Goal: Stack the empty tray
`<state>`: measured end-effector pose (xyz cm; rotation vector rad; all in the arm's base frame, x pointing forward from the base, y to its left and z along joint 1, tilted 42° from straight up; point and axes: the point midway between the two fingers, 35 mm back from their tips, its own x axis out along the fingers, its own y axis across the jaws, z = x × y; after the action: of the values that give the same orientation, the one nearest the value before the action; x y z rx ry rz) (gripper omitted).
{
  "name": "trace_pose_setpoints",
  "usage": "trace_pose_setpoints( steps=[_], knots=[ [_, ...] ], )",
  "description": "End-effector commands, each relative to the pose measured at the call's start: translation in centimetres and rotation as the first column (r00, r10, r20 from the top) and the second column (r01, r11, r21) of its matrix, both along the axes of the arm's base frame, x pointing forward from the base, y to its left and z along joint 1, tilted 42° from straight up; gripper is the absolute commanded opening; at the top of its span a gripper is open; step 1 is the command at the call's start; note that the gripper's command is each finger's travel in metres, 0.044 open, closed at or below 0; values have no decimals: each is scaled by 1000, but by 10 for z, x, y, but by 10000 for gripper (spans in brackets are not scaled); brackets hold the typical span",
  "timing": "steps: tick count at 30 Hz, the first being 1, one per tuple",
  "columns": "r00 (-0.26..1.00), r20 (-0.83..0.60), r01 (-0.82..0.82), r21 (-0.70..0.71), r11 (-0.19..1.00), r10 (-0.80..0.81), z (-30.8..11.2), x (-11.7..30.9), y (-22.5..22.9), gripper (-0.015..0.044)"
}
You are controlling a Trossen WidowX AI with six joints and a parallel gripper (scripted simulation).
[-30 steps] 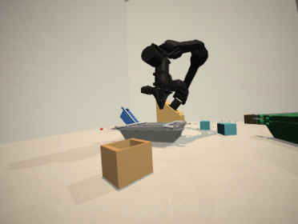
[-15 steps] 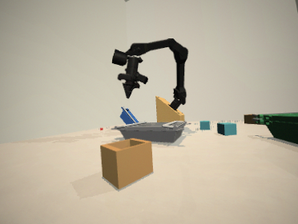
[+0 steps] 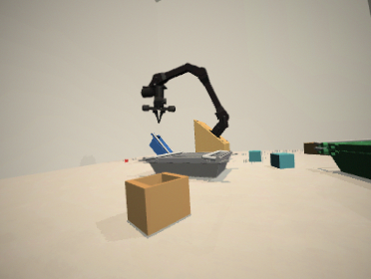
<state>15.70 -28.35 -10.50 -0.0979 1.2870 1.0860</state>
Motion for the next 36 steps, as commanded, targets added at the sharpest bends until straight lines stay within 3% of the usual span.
trace_pose_setpoints(
  steps=[1,8,24,36],
  knots=[
    [988,-106,115,29,993,-112,-11,-30,-4,0],
    [988,-106,115,29,993,-112,-15,-31,-2,0],
    [988,-106,115,30,993,-112,-71,-40,46,0],
    [988,-105,115,29,993,-112,-76,-36,42,0]
  ],
)
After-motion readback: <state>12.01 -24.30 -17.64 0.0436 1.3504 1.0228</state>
